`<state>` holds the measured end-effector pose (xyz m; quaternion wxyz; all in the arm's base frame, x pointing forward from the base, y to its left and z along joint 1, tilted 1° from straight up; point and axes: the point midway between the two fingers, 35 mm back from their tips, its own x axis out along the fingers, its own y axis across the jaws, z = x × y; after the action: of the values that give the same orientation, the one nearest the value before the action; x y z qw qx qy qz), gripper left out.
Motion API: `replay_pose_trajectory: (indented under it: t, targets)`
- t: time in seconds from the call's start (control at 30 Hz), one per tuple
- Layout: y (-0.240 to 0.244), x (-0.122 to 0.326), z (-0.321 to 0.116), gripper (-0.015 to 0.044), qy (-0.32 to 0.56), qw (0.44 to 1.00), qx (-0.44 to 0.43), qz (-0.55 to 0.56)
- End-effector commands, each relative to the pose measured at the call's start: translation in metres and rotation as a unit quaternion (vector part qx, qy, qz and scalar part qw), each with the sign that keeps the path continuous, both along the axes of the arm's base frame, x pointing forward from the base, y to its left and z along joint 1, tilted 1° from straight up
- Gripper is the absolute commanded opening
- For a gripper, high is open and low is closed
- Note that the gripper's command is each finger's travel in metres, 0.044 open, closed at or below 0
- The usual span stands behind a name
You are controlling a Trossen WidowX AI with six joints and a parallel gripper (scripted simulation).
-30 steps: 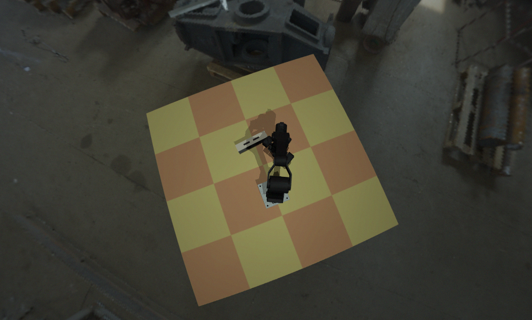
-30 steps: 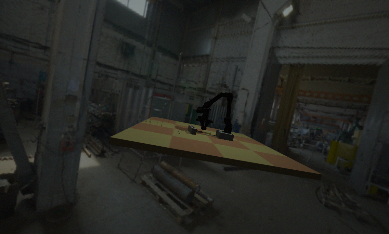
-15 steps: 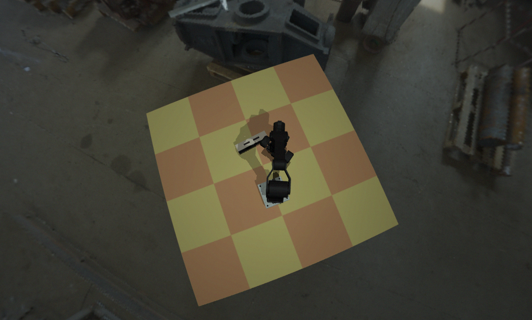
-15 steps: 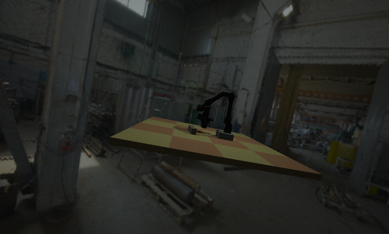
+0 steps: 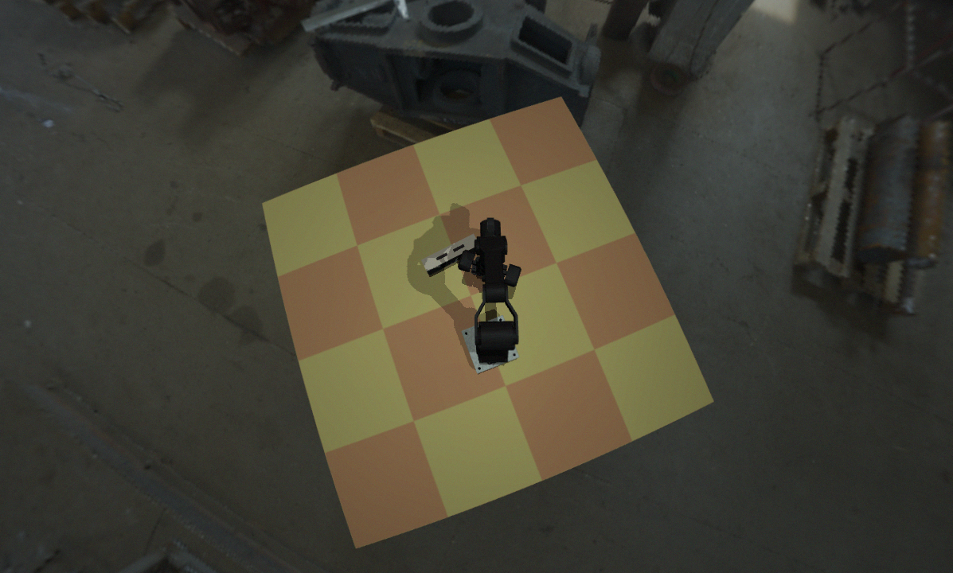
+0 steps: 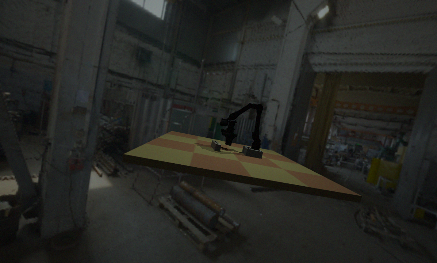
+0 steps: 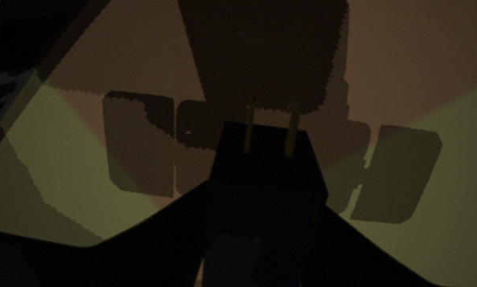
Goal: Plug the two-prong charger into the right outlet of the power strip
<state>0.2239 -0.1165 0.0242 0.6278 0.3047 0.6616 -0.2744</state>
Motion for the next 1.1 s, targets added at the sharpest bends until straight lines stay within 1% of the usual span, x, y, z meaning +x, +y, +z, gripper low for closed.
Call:
replay_pose_trajectory:
  t: [0.0, 0.53, 1.07]
  targets:
    - [0.005, 0.0, -0.006, 0.0, 0.003, 0.999, 0.0, 0.047]
    - [0.023, 0.006, -0.018, 0.0, 0.001, 0.979, -0.002, 0.206]
    - [0.042, 0.009, -0.031, 0.0, 0.001, 0.933, -0.002, 0.36]
